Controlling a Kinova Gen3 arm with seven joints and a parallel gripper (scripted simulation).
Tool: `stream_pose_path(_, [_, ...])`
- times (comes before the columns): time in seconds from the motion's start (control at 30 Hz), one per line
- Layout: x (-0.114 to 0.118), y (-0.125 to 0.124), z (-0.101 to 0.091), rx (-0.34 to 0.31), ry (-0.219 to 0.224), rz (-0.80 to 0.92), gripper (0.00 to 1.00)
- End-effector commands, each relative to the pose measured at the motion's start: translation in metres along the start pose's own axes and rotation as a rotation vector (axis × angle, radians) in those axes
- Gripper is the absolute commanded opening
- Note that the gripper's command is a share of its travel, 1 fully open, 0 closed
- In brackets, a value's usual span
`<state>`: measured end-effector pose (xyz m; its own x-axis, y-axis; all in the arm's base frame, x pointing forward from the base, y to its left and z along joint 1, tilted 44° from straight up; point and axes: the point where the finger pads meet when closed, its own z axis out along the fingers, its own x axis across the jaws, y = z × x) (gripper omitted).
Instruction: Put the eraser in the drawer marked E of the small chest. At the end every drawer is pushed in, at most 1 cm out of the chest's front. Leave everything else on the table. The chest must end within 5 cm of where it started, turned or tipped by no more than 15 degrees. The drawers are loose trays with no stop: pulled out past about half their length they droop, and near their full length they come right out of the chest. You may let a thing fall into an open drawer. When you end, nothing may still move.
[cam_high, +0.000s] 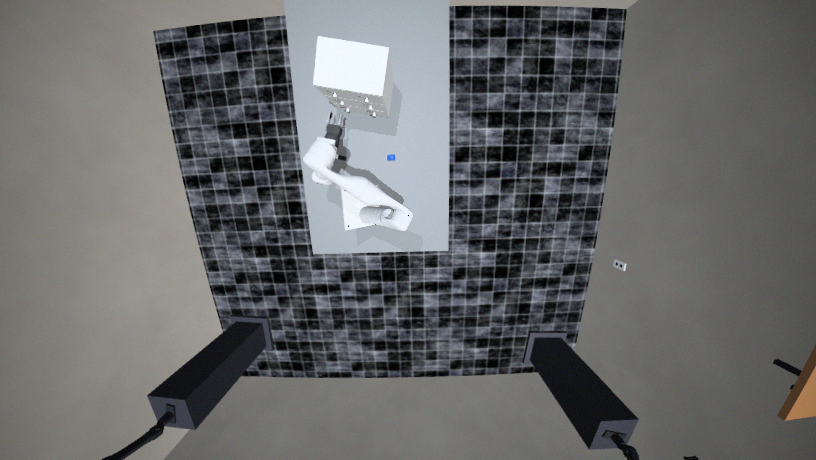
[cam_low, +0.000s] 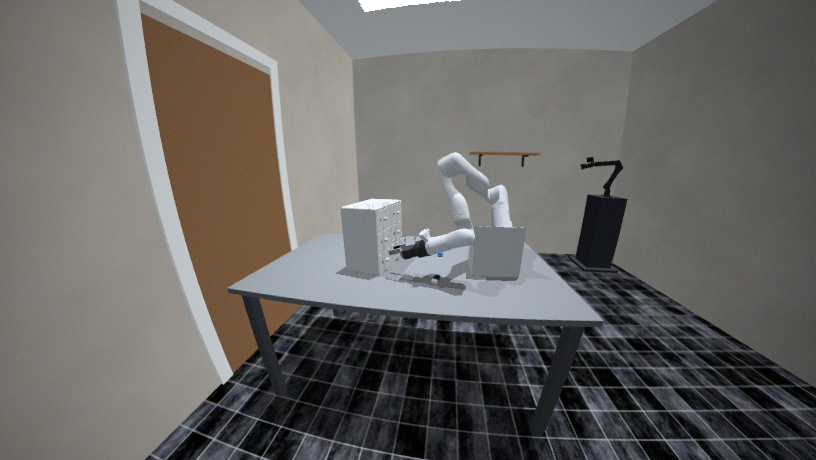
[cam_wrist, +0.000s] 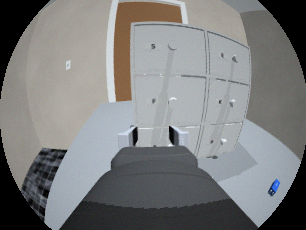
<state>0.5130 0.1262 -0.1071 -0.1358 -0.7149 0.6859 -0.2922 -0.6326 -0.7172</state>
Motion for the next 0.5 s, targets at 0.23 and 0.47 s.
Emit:
stream_pose_path(0.23, [-0.0003, -0.0042, -0.0021, -0.022, 0.000, 0.004, 1.00])
stream_pose_path(0.47, [-0.0003, -0.0067, -0.0056, -0.065, 0.000, 0.004, 1.00])
